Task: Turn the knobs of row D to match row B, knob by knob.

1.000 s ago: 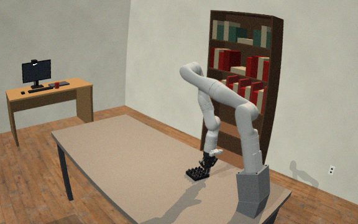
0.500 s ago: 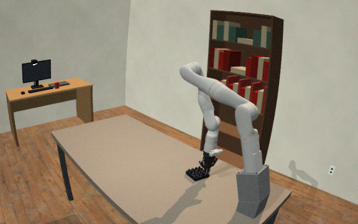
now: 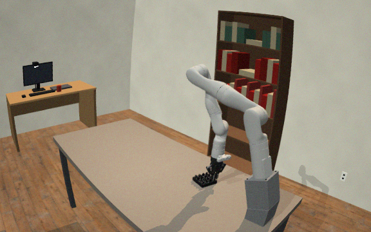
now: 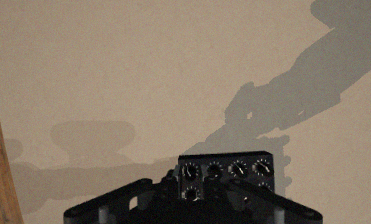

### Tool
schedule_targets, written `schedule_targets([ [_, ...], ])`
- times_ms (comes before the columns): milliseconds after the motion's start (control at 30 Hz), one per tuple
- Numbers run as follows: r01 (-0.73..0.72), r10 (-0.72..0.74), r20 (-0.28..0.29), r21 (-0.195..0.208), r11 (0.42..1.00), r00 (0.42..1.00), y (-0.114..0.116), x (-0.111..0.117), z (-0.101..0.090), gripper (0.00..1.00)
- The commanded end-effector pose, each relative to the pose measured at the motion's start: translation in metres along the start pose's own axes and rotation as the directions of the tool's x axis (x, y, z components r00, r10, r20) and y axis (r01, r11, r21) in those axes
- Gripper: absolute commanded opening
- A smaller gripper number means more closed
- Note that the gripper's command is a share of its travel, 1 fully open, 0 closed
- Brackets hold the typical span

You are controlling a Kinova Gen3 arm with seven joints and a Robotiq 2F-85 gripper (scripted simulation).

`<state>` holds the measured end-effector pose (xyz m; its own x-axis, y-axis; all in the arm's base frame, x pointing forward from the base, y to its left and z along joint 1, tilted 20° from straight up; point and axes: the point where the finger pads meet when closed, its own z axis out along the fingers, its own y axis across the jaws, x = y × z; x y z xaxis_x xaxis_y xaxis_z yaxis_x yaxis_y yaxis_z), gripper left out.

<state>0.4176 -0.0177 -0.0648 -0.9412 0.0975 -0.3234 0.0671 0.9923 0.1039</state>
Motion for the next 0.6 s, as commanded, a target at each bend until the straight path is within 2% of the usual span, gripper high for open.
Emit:
schedule_targets([
  [0, 0.008, -0.008, -0.004, -0.001, 1.0, 1.0, 0.001, 0.003, 0.0, 0.19],
  [333, 0.008, -0.008, -0.004, -0.001, 1.0, 1.0, 0.001, 0.003, -0.002, 0.19],
  [567, 0.008, -0.008, 0.002, -0.003, 1.0, 1.0, 0.001, 0.0, -0.021, 0.19],
])
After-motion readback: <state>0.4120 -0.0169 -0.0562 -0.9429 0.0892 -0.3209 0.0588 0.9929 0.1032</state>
